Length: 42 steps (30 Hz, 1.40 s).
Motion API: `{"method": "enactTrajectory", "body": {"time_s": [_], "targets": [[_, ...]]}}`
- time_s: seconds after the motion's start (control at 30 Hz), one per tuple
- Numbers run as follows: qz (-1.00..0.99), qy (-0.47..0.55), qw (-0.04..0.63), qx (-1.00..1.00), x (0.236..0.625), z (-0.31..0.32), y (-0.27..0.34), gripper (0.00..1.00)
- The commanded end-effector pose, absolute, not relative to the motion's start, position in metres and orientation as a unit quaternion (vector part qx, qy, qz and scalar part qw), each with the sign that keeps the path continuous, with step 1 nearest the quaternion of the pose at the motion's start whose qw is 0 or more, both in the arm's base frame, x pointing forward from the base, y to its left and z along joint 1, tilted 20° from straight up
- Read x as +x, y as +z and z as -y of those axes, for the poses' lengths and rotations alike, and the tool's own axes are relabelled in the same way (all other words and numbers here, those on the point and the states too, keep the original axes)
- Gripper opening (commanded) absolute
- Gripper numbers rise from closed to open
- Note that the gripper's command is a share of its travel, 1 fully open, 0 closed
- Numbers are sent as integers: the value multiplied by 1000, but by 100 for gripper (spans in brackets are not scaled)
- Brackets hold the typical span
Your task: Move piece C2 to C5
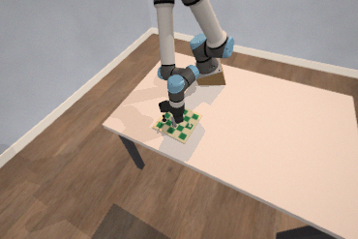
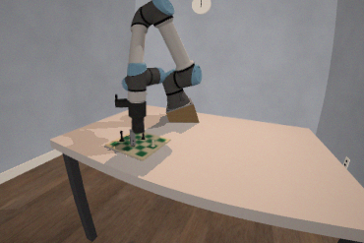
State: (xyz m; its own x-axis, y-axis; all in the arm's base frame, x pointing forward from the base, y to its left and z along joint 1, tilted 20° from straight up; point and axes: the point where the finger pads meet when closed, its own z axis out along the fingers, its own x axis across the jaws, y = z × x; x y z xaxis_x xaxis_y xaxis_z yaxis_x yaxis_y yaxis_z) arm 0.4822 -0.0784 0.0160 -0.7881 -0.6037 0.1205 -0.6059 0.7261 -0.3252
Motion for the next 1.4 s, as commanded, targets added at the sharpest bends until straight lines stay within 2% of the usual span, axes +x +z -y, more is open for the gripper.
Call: {"method": "enactTrajectory", "body": {"time_s": [0.0, 0.63, 1.37], "targets": [[929, 176, 3, 326, 482, 78, 16, 0], [929, 176, 3, 326, 482, 76, 23, 0], [929, 176, 3, 326, 472, 46, 108, 0]]}}
